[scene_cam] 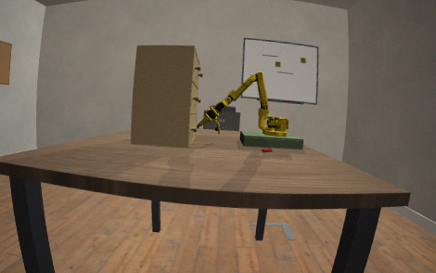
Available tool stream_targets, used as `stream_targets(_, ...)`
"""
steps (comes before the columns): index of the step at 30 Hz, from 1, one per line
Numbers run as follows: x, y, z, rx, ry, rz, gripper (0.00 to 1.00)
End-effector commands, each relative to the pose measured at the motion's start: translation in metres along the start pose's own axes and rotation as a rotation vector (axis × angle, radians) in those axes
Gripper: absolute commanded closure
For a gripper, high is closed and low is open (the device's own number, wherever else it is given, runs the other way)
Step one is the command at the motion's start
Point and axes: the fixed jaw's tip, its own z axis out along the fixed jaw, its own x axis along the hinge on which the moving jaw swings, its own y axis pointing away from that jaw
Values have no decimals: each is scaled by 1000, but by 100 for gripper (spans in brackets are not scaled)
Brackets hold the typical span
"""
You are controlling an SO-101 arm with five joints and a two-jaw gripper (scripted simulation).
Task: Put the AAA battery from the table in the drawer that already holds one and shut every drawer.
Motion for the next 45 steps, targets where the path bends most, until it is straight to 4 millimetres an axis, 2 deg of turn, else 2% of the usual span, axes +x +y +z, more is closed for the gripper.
stream_targets(1, 2, 0, 2, -1, 4, 7, 100)
stream_targets(16, 1, 1, 0, -2, 4, 1, 100)
stream_targets(45, 1, 1, 0, -2, 4, 1, 81)
